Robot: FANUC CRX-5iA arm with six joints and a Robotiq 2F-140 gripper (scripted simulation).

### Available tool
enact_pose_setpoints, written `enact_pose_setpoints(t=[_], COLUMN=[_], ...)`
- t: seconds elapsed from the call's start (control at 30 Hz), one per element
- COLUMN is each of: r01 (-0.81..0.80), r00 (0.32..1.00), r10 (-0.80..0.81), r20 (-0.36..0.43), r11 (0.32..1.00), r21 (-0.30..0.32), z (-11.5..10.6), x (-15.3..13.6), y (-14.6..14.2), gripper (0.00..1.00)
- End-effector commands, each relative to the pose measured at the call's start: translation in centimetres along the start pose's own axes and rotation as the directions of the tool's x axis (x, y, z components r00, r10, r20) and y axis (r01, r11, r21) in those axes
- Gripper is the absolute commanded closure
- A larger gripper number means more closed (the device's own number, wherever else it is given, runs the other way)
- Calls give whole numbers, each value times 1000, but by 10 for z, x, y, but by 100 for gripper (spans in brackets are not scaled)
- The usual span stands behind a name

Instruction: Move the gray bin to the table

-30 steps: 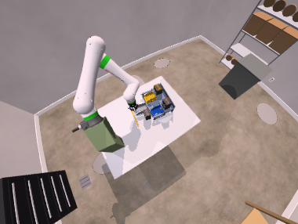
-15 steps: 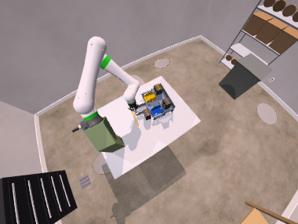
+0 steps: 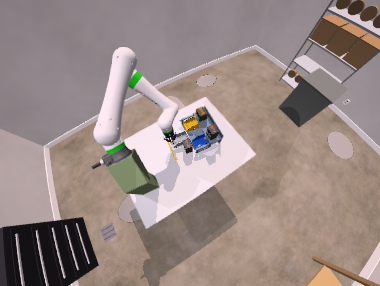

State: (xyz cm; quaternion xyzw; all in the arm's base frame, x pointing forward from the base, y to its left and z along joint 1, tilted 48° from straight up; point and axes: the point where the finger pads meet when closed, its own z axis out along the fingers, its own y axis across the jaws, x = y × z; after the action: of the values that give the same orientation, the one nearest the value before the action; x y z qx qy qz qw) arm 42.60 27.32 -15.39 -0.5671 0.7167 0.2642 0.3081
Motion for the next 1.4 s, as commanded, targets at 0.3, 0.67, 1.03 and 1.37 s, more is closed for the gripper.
enact_pose_setpoints(t=[0.3,0.67,1.03,1.37], r01=[0,0,0,0], r00=[1000,1000,1000,1000], r10=[0,0,0,0], r20=[0,0,0,0], r11=[1000,1000,1000,1000], r21=[0,0,0,0], z=[0,0,0,0], x=[0,0,0,0], y=[0,0,0,0], gripper=[43,43,43,43])
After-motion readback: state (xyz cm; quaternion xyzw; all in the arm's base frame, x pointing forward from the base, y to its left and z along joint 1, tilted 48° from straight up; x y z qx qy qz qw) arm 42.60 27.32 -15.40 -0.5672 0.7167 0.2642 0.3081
